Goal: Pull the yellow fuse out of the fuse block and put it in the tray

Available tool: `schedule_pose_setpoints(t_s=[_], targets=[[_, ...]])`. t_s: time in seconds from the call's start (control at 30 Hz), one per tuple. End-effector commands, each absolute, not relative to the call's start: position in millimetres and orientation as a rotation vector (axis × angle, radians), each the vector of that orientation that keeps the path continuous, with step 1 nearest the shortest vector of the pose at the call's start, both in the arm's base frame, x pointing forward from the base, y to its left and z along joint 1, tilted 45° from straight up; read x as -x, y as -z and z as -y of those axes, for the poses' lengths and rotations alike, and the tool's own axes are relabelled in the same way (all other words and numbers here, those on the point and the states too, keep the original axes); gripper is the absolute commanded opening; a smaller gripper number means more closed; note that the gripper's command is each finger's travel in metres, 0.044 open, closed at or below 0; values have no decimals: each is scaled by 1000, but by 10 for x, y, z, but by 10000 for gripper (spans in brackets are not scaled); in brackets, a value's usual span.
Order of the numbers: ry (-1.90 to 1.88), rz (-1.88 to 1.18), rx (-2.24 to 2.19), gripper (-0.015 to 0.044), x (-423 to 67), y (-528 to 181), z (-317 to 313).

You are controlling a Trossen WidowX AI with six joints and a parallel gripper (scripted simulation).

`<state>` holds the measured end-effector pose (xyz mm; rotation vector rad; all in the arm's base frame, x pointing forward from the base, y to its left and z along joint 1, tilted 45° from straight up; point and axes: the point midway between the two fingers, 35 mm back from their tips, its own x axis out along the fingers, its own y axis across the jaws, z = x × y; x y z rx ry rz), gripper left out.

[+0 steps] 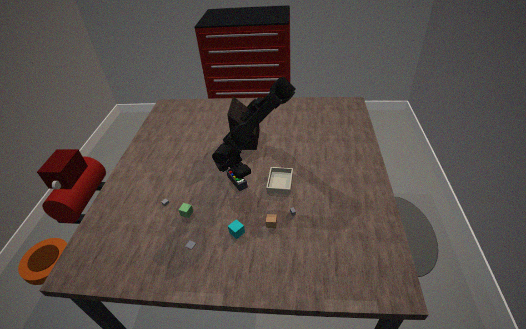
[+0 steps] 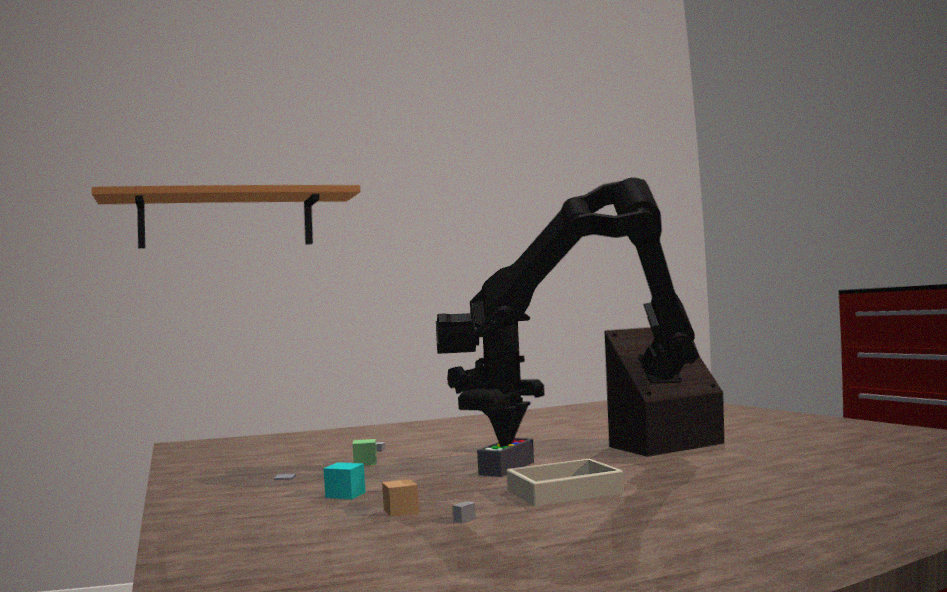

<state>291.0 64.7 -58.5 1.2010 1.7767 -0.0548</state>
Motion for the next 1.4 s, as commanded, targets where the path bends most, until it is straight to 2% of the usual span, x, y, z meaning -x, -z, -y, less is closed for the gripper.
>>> schedule_pose_setpoints(t_s=[0.0, 1.37], targets=[[54, -1776, -1201, 0, -2912, 581, -644], [57, -1777, -1203, 0, -2928, 441, -503]])
